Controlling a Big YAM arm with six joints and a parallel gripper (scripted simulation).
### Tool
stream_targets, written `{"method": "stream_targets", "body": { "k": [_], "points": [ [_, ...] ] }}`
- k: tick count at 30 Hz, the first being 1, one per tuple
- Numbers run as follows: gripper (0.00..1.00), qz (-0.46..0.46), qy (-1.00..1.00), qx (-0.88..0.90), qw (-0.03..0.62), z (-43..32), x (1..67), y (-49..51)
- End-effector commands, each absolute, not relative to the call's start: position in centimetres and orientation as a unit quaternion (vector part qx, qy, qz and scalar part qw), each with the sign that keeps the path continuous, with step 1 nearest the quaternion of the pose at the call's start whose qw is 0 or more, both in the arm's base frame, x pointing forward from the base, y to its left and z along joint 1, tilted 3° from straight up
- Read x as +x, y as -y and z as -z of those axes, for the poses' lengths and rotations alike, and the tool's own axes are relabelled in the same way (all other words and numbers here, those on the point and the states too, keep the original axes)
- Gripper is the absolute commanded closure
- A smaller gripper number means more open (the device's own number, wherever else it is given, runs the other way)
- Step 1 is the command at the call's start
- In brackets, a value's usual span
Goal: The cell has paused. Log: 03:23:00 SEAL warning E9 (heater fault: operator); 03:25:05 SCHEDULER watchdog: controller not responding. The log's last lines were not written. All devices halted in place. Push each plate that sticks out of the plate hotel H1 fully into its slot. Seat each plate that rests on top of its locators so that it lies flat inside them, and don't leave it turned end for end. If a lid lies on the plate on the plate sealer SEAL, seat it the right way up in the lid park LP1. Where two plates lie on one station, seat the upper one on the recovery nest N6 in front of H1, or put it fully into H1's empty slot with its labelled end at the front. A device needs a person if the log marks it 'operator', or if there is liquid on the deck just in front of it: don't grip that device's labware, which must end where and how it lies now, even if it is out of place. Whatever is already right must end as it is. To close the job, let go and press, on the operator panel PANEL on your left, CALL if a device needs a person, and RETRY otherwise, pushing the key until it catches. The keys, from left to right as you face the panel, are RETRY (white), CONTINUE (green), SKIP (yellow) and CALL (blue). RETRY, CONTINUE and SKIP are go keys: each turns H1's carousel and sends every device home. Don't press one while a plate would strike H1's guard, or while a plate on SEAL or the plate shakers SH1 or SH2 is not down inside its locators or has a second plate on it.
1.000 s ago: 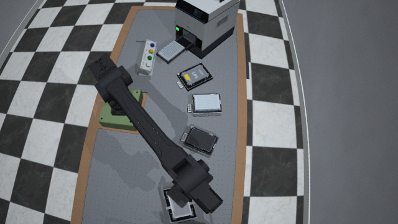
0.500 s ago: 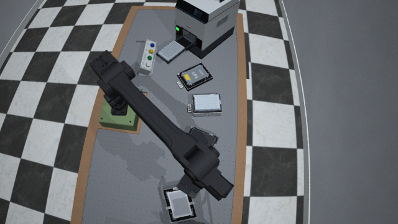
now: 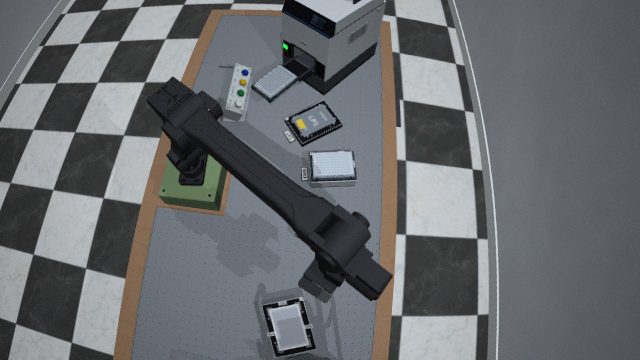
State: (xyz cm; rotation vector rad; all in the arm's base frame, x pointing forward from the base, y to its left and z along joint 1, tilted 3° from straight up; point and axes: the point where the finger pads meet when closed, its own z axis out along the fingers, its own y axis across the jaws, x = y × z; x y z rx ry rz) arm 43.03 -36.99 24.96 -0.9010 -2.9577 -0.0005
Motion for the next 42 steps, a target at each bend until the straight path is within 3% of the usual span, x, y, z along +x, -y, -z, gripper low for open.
{"method": "stream_targets", "body": {
  "k": [1, 20, 31, 42],
  "points": [
    [0.0, -0.007, 0.955, -0.296, 0.004, -26.5, 44.2, 35.5],
    [0.0, -0.004, 0.955, -0.296, 0.008, -25.5, 48.1, 32.1],
    [0.0, -0.003, 0.994, -0.106, 0.004, -26.4, 48.3, 28.0],
    [0.0, -0.002, 0.994, -0.113, 0.004, -26.3, 49.1, 25.1]
  ]
}}
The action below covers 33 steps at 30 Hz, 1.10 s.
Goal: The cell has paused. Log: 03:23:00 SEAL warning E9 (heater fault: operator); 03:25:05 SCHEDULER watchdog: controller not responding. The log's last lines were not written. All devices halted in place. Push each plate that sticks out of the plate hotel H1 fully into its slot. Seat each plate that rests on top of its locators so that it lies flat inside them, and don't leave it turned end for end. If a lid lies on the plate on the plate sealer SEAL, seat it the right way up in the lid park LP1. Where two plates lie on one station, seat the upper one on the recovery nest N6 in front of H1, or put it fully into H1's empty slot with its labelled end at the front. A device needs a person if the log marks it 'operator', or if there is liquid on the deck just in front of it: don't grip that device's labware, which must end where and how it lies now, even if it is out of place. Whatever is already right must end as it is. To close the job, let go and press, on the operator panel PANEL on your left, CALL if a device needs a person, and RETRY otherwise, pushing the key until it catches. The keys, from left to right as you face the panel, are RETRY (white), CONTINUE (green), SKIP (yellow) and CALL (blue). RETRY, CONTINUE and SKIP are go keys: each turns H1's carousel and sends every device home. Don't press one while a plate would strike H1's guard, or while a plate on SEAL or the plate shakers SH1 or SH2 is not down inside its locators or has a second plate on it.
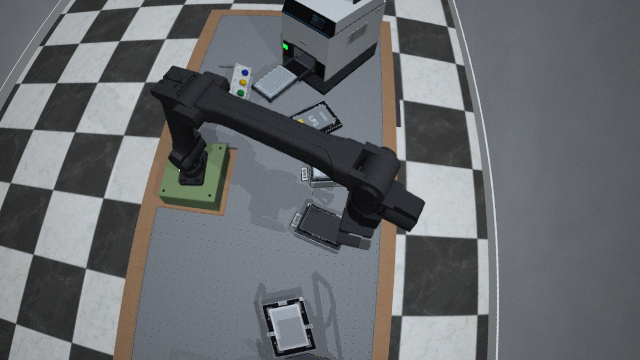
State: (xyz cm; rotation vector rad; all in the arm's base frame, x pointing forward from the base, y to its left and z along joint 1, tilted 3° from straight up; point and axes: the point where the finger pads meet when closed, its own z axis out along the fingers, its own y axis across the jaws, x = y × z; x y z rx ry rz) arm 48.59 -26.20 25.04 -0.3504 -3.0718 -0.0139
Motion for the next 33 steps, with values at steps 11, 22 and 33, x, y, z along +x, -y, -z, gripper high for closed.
{"method": "stream_targets", "body": {
  "k": [11, 22, 33],
  "points": [
    [0.0, -0.001, 0.994, -0.113, 0.003, -26.3, 50.0, 21.9],
    [0.0, 0.0, 0.994, -0.113, 0.003, -26.3, 51.0, 18.7],
    [0.0, 0.001, 0.994, -0.113, 0.003, -26.3, 51.8, 15.8]
  ]
}}
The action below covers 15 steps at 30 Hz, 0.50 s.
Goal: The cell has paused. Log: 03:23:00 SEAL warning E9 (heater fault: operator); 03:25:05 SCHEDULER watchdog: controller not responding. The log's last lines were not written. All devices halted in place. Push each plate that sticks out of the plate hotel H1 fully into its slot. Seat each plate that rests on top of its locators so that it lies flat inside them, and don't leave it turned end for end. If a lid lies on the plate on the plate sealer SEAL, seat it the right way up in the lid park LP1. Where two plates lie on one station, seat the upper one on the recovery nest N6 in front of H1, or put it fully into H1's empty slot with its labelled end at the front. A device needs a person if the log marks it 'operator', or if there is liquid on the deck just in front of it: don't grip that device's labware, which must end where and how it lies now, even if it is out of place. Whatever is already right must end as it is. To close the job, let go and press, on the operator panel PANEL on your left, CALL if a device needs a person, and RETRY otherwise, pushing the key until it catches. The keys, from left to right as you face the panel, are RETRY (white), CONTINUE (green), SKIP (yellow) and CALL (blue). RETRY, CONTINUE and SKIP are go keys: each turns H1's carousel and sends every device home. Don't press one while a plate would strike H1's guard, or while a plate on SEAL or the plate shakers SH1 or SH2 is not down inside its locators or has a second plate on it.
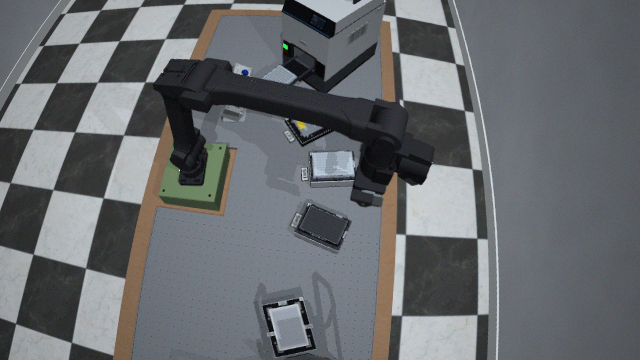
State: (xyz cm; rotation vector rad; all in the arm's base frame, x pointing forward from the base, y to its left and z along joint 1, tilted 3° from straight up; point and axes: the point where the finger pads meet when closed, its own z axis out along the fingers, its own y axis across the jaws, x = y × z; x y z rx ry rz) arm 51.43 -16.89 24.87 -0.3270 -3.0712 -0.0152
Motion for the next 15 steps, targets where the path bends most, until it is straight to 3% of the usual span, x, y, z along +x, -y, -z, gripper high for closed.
{"method": "stream_targets", "body": {
  "k": [1, 15],
  "points": [
    [0.0, 0.001, 0.994, -0.113, 0.003, -26.3, 51.9, 15.5],
    [0.0, 0.003, 0.998, -0.069, 0.003, -26.3, 52.8, 11.7]
  ]
}}
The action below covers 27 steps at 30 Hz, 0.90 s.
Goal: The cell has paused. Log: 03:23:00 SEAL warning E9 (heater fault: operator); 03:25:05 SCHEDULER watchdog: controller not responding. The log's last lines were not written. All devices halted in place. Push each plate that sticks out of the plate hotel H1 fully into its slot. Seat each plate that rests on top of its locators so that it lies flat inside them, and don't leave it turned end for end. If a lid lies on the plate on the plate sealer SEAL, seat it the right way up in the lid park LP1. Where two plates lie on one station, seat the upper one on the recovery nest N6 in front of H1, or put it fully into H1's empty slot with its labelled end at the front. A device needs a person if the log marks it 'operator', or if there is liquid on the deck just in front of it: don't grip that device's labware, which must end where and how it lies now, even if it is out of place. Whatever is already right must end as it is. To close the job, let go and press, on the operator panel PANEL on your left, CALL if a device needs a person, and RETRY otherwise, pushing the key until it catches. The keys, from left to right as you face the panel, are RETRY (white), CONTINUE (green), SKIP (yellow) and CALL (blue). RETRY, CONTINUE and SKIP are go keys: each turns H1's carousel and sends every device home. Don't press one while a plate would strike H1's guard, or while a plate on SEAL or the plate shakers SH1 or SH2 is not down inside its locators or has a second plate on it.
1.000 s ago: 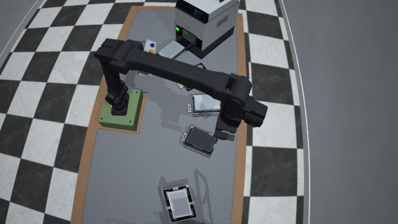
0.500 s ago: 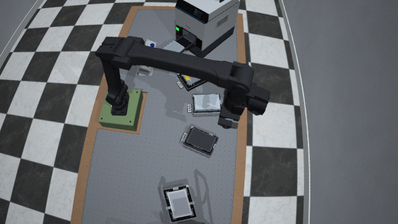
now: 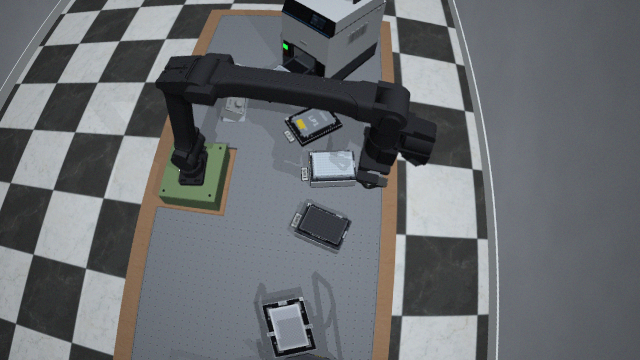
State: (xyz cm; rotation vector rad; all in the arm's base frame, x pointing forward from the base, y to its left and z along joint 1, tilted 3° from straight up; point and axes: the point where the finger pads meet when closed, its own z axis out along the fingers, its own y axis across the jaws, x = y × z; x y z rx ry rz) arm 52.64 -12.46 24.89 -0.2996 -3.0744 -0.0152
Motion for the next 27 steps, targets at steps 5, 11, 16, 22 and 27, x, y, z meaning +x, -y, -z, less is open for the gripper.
{"method": "stream_targets", "body": {
  "k": [5, 11, 16, 22, 27],
  "points": [
    [0.0, 0.004, 1.0, 0.014, 0.002, -26.3, 52.6, 10.0],
    [0.0, 0.006, 0.996, 0.085, 0.002, -26.3, 52.4, 8.0],
    [0.0, 0.005, 0.996, 0.085, 0.002, -26.3, 52.3, 7.0],
    [0.0, 0.006, 0.997, 0.074, 0.002, -26.3, 52.2, 5.0],
    [0.0, 0.006, 0.997, 0.074, 0.002, -26.4, 52.0, 3.3]
  ]
}}
